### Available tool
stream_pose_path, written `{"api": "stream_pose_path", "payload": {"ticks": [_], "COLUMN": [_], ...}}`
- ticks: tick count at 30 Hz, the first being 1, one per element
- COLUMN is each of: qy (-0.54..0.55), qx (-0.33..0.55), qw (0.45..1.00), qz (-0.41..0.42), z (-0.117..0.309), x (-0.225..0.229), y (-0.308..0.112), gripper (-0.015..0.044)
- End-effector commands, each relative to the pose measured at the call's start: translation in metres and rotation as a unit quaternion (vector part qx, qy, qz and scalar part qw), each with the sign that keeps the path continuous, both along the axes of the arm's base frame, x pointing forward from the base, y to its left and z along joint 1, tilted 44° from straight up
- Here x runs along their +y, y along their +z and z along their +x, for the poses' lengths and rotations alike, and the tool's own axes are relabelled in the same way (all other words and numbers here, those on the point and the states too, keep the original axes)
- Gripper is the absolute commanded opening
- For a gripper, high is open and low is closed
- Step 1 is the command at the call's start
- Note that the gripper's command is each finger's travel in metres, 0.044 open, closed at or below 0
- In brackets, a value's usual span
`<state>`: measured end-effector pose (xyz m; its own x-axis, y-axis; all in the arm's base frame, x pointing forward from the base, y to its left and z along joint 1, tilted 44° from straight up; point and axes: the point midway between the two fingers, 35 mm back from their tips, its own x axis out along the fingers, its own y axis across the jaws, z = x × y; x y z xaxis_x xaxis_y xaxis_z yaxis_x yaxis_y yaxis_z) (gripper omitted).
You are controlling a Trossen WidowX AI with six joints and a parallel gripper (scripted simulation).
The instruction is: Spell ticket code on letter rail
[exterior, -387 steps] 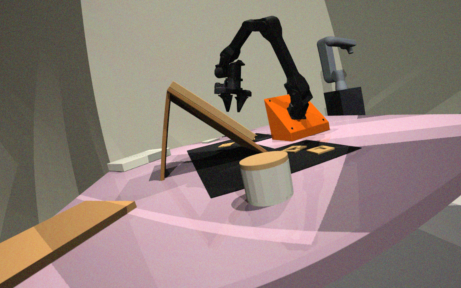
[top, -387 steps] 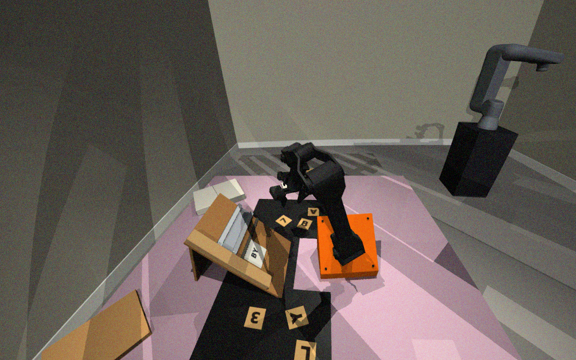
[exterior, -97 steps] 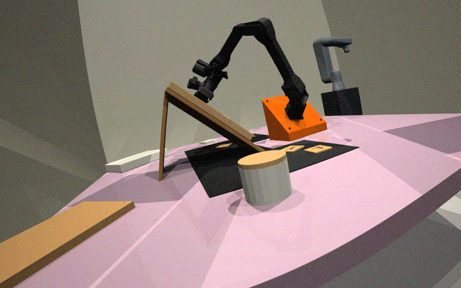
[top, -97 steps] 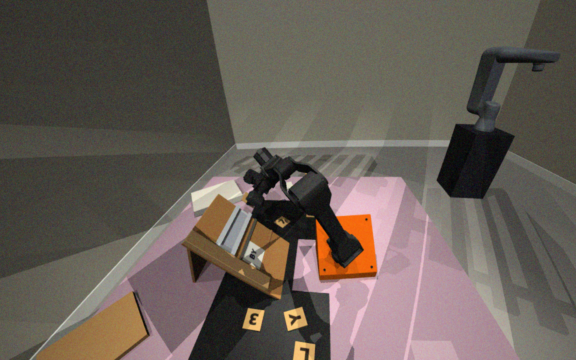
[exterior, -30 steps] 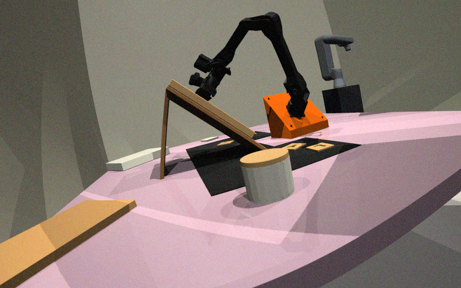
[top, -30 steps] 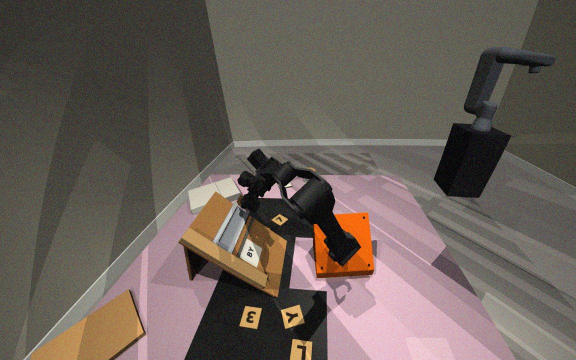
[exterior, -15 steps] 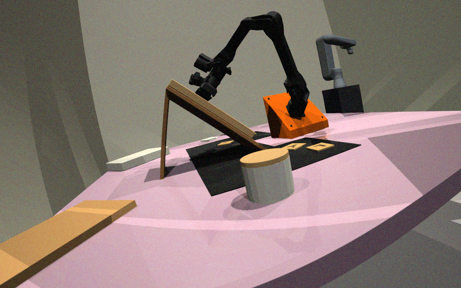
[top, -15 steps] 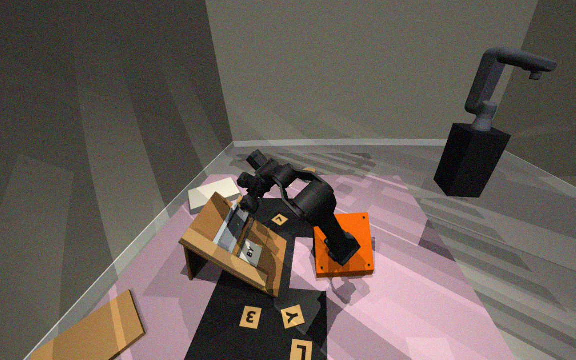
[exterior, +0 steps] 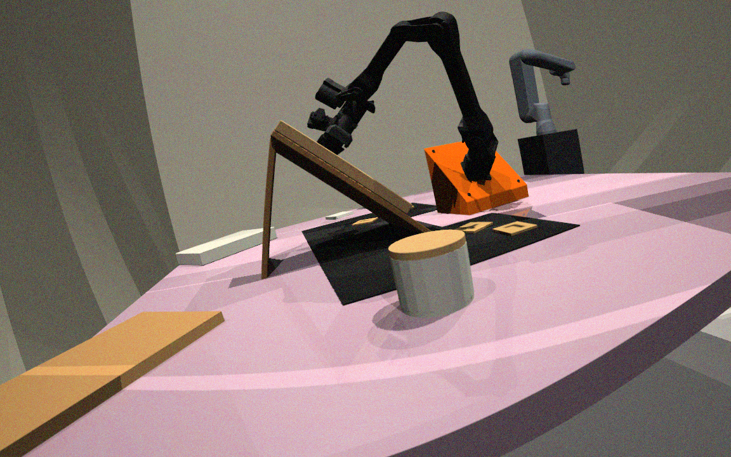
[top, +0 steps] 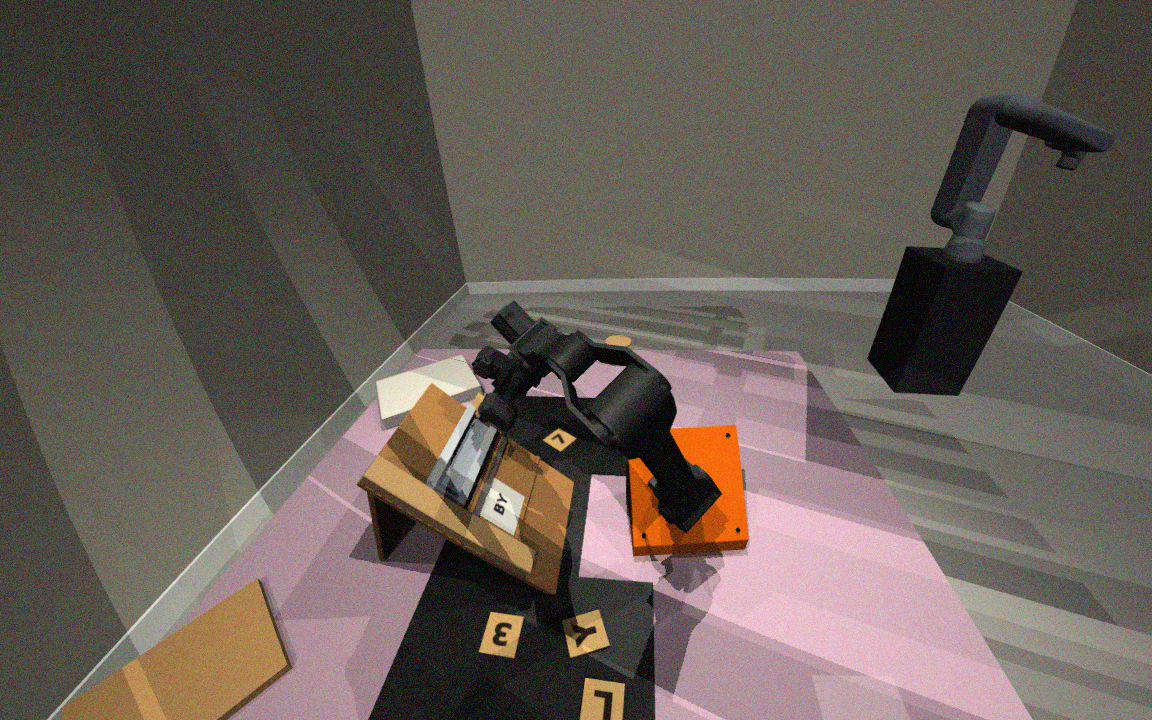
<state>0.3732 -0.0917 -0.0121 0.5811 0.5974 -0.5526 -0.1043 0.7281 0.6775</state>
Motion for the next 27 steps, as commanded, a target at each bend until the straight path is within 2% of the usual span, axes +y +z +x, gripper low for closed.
{"api": "stream_pose_path", "payload": {"ticks": [1,27], "qy": [-0.001,-0.001], "qx": [0.004,0.004], "qw": [1.000,1.000], "qz": [0.000,0.001], "z": [-0.0010,-0.0020], "x": [0.0027,0.0122], "y": [0.0005,0.0094], "gripper": [0.0000,0.0000]}}
